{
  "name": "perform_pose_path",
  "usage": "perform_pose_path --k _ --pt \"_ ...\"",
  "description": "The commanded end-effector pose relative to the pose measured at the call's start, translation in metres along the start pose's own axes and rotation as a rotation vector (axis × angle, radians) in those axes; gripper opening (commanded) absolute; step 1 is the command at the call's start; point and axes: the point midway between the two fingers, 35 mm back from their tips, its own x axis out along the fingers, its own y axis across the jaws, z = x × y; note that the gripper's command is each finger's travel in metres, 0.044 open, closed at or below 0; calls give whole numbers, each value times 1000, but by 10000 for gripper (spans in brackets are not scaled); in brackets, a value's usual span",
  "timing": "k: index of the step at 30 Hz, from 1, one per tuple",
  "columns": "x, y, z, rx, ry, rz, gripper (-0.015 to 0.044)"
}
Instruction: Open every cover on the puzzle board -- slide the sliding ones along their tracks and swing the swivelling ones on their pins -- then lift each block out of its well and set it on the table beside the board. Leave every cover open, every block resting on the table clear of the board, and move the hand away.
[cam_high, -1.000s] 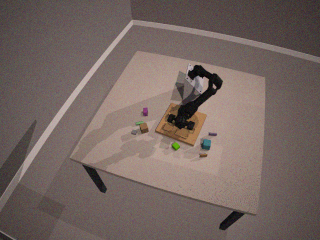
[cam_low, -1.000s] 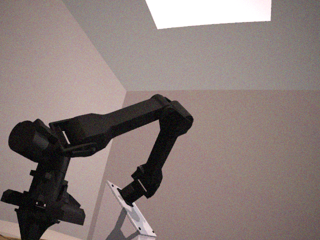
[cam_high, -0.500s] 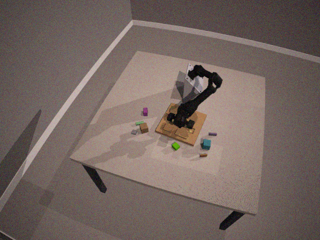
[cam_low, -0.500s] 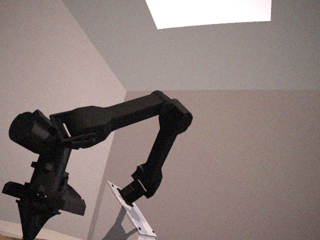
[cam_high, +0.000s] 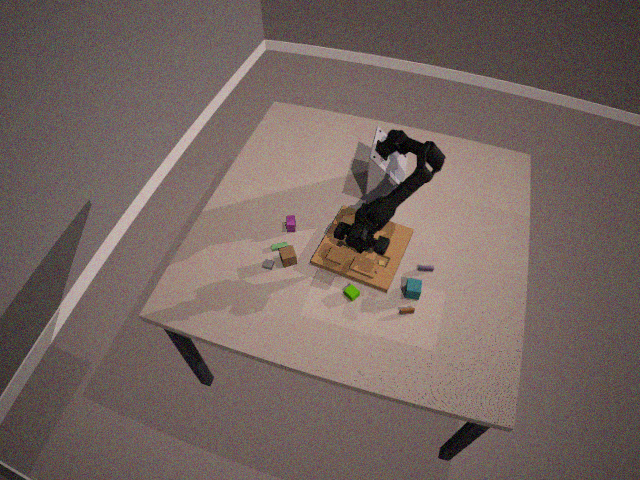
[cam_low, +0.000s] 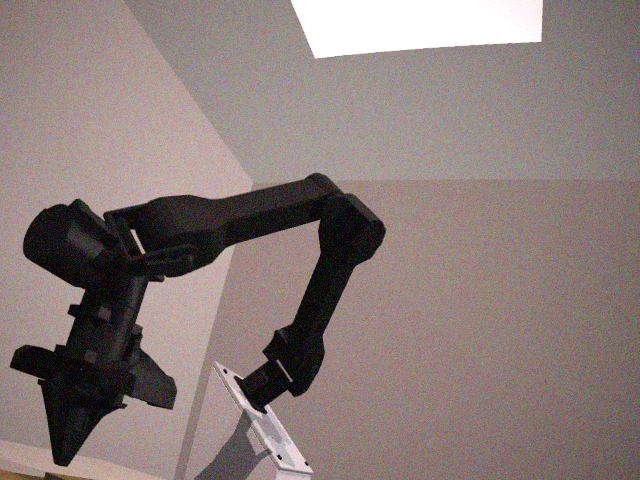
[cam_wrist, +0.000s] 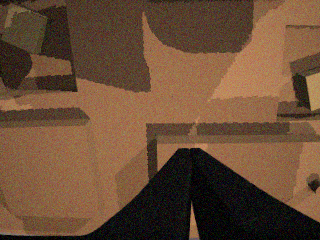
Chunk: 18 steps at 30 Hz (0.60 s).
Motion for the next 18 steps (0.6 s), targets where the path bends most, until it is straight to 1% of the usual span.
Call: perform_pose_path --k 1,6,8,18 --pt "-8 -1 -2 -8 5 2 0" --pt "-14 0 -1 -8 5 2 0" --pt "-8 1 3 9 0 -1 0" --pt "-15 17 49 148 0 3 0"
